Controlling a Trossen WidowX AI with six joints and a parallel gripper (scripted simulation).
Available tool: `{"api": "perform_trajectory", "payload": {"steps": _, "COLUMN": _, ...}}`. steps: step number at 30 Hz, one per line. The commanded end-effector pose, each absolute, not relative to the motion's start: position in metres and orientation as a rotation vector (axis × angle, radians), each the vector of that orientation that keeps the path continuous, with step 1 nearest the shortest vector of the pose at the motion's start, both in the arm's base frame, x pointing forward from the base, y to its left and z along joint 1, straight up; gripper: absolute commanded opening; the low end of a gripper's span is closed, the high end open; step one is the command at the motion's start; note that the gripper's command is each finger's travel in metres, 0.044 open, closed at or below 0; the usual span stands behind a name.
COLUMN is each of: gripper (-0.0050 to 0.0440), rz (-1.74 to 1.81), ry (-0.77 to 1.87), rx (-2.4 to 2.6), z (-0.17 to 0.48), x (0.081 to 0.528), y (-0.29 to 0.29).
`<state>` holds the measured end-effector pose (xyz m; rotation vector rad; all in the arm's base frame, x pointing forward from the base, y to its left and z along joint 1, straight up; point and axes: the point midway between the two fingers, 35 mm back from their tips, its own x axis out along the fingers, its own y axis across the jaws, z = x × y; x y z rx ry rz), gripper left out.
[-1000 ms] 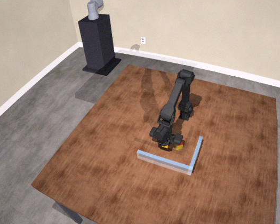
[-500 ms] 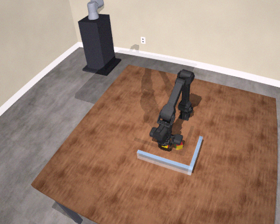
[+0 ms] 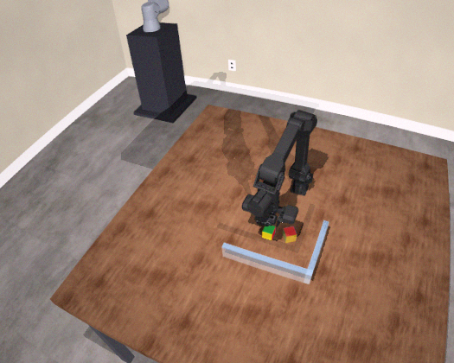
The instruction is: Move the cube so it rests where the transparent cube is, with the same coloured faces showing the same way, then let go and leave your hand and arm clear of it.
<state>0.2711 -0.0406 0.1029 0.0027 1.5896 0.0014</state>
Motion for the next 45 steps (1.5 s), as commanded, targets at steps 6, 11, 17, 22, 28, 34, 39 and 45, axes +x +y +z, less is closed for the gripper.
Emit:
{"api": "perform_trajectory", "payload": {"steps": 6, "gripper": 0.0376, "rz": 0.002, "ry": 1.548, "rx": 0.000, "z": 0.122, "x": 0.274, "y": -0.040}}
{"api": "perform_trajectory", "payload": {"steps": 11, "gripper": 0.0440, "rz": 0.002, "ry": 1.548, "rx": 0.000, "z": 0.122, "x": 0.274, "y": -0.040}}
{"api": "perform_trajectory", "payload": {"steps": 17, "gripper": 0.0440, "rz": 0.002, "ry": 1.548, "rx": 0.000, "z": 0.142, "x": 0.273, "y": -0.040}}
{"api": "perform_trajectory", "payload": {"steps": 22, "gripper": 0.0440, "rz": 0.002, "ry": 1.547, "rx": 0.000, "z": 0.173, "x": 0.268, "y": -0.039}}
{"api": "perform_trajectory", "payload": {"steps": 28, "gripper": 0.0440, "rz": 0.002, "ry": 1.547, "rx": 0.000, "z": 0.173, "x": 0.268, "y": -0.039}}
{"api": "perform_trajectory", "payload": {"steps": 34, "gripper": 0.0320, "rz": 0.002, "ry": 1.552, "rx": 0.000, "z": 0.171, "x": 0.267, "y": -0.039}}
{"api": "perform_trajectory", "payload": {"steps": 39, "gripper": 0.0280, "rz": 0.002, "ry": 1.552, "rx": 0.000, "z": 0.171, "x": 0.267, "y": -0.039}}
{"api": "perform_trajectory", "payload": {"steps": 45, "gripper": 0.0280, "rz": 0.002, "ry": 1.552, "rx": 0.000, "z": 0.171, "x": 0.267, "y": -0.039}}
